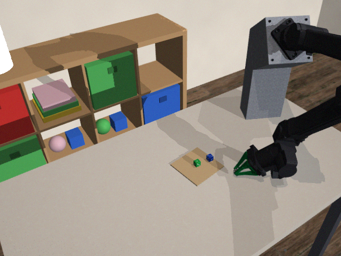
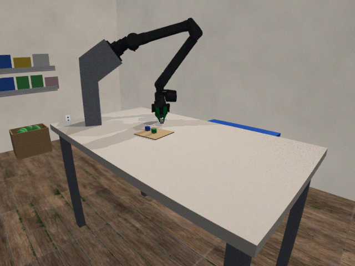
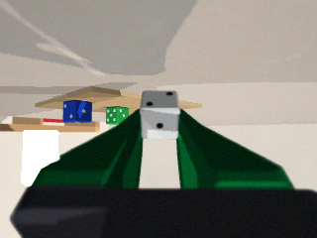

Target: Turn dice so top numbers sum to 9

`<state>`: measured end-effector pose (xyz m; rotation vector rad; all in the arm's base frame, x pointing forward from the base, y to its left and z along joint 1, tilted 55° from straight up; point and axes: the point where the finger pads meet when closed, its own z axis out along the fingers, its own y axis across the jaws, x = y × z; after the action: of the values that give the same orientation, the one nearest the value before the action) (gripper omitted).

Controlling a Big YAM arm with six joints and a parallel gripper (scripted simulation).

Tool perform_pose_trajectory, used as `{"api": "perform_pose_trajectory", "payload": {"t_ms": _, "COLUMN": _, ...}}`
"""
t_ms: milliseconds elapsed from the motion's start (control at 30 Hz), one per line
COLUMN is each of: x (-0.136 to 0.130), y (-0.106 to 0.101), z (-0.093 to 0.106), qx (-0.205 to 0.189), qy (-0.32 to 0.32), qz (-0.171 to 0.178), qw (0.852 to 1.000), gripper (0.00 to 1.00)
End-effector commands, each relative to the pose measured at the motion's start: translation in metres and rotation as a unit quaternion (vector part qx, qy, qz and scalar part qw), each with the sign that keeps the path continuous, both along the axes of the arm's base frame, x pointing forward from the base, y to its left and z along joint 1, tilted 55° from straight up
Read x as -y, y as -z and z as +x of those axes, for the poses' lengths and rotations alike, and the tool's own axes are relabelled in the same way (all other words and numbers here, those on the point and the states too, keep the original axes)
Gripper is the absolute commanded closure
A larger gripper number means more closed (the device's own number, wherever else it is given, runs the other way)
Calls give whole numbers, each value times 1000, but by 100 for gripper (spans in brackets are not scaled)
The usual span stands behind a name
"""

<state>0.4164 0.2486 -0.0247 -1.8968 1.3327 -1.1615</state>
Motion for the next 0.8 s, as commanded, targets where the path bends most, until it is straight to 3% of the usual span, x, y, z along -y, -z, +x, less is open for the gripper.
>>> {"api": "perform_pose_trajectory", "payload": {"t_ms": 0, "x": -2, "y": 7, "z": -8, "qx": -5, "qy": -4, "qz": -3, "qw": 1000, "gripper": 85}}
{"api": "perform_pose_trajectory", "payload": {"t_ms": 600, "x": -11, "y": 10, "z": 0, "qx": -1, "qy": -4, "qz": 1, "qw": 1000, "gripper": 85}}
{"api": "perform_pose_trajectory", "payload": {"t_ms": 633, "x": 0, "y": 10, "z": -12, "qx": -7, "qy": -4, "qz": -5, "qw": 1000, "gripper": 85}}
{"api": "perform_pose_trajectory", "payload": {"t_ms": 767, "x": -5, "y": 11, "z": -8, "qx": -6, "qy": -4, "qz": -3, "qw": 1000, "gripper": 85}}
